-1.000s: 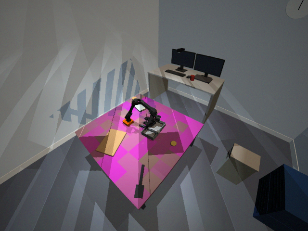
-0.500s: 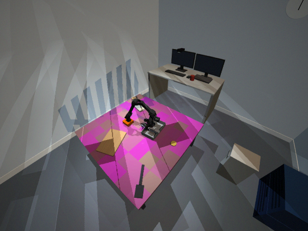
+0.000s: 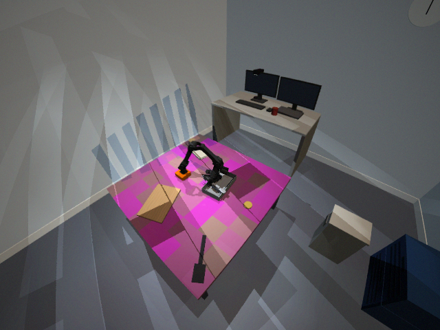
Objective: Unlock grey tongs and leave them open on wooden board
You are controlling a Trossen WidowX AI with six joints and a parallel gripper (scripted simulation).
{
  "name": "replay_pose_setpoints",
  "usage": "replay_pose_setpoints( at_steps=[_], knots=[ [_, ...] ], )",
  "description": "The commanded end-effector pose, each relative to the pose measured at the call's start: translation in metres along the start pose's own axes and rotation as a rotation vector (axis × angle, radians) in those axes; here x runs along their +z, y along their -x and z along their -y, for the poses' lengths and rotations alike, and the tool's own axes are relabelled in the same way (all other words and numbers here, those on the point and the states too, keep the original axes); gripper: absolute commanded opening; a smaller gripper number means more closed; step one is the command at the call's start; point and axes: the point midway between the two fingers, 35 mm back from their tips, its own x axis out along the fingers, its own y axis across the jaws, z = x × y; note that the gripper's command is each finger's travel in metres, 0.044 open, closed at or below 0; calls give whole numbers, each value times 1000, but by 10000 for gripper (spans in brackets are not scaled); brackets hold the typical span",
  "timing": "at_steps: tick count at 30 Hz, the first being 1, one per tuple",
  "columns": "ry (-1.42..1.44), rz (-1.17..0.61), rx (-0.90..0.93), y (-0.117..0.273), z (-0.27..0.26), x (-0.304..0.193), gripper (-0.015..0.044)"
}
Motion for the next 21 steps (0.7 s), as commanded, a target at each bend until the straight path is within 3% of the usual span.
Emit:
replay_pose_setpoints(
  at_steps=[1, 3, 10, 16, 21],
  knots=[
    [-1, 0, -3, 0, 0, 0, 49],
    [-1, 0, -3, 0, 0, 0, 35],
    [-1, 0, -2, 8, -3, -1, -148],
    [2, -2, 1, 64, -36, 0, -150],
    [2, -2, 1, 67, -38, 0, -150]
  ],
)
